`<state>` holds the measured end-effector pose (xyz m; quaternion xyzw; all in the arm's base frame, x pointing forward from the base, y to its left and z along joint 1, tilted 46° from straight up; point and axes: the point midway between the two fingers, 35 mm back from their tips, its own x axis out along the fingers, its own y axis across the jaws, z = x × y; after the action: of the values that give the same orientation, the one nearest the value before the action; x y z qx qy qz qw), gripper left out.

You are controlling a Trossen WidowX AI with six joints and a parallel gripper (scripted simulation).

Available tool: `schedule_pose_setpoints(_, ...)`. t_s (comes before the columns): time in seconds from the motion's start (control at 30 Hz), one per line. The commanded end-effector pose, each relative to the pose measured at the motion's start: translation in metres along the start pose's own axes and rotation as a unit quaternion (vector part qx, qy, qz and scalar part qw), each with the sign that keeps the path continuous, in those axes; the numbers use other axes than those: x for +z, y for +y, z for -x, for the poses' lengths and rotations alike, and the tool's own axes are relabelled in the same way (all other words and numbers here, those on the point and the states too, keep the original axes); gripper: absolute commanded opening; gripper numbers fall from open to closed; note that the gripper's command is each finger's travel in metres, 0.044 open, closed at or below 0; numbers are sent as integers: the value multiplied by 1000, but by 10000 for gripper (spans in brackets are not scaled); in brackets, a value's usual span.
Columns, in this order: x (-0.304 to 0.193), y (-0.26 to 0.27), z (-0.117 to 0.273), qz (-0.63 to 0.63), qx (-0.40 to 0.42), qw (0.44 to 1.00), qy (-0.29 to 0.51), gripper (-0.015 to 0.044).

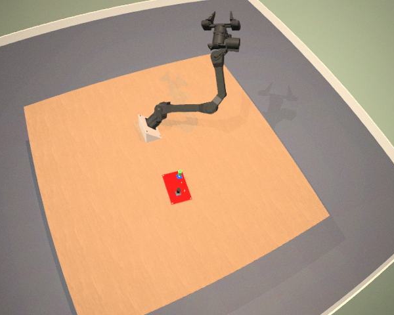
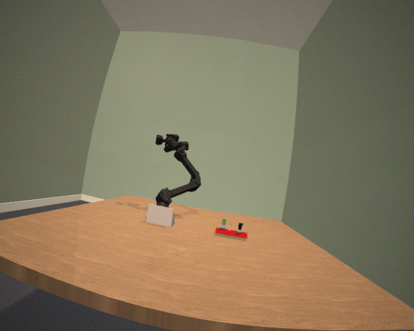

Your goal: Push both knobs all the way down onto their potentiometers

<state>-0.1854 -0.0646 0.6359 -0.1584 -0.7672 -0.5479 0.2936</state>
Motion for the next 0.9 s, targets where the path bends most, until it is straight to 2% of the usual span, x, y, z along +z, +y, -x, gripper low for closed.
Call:
schedule_pose_setpoints(0.0, -1, -1, 0, 1, -2, 1000, 2, 374)
schedule_pose_setpoints(0.47, -82, -81, 1, 66, -120, 979, 154, 6)
schedule_pose_setpoints(0.87, -135, -103, 33, 89, -141, 950, 264, 0)
